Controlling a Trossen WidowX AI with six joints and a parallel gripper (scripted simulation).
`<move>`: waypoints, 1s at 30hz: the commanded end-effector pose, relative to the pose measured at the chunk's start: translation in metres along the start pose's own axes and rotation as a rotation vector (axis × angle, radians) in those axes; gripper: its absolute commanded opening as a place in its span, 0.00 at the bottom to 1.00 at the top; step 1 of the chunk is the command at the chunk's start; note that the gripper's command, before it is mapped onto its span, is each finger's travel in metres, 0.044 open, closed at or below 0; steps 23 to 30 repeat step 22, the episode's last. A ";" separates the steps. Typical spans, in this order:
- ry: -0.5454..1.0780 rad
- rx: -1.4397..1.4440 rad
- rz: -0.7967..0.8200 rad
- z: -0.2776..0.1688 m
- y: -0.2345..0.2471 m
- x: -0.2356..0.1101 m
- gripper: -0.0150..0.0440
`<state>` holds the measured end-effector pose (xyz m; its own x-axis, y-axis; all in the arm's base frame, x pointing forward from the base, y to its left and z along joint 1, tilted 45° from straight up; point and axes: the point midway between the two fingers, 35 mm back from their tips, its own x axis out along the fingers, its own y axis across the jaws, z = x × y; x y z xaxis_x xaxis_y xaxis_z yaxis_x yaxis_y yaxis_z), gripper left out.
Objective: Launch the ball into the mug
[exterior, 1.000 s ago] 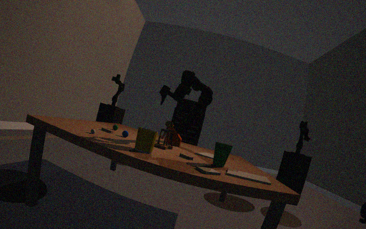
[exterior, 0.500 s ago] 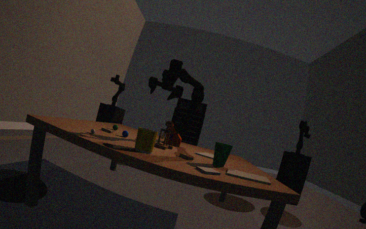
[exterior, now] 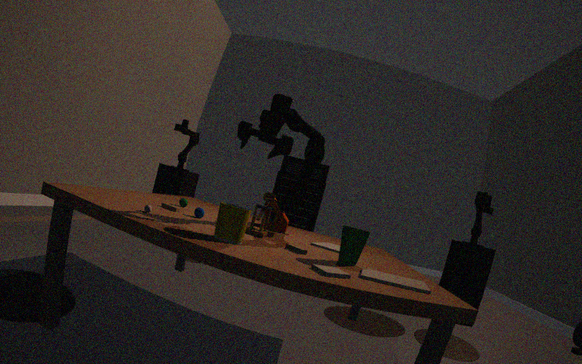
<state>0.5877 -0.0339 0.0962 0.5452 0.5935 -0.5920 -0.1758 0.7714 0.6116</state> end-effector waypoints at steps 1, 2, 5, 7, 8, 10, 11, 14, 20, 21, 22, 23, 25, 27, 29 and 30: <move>-0.006 0.000 0.003 0.002 0.001 -0.002 1.00; -0.006 0.000 0.003 0.002 0.001 -0.002 1.00; -0.006 0.000 0.003 0.002 0.001 -0.002 1.00; -0.001 0.000 0.000 0.000 0.000 0.000 1.00; -0.001 0.000 0.000 0.000 0.000 0.000 1.00; -0.001 0.000 0.000 0.000 0.000 0.000 1.00; -0.001 0.000 0.000 0.000 0.000 0.000 1.00; -0.001 0.000 0.000 0.000 0.000 0.000 1.00; -0.001 0.000 0.000 0.000 0.000 0.000 1.00; -0.001 0.000 0.000 0.000 0.000 0.000 1.00; -0.001 0.000 0.000 0.000 0.000 0.000 1.00; -0.001 0.000 0.000 0.000 0.000 0.000 1.00; -0.001 0.000 0.000 0.000 0.000 0.000 1.00; -0.001 0.000 0.000 0.000 0.000 0.000 1.00; -0.001 0.000 0.000 0.000 0.000 0.000 1.00; -0.001 0.000 0.000 0.000 0.000 0.000 1.00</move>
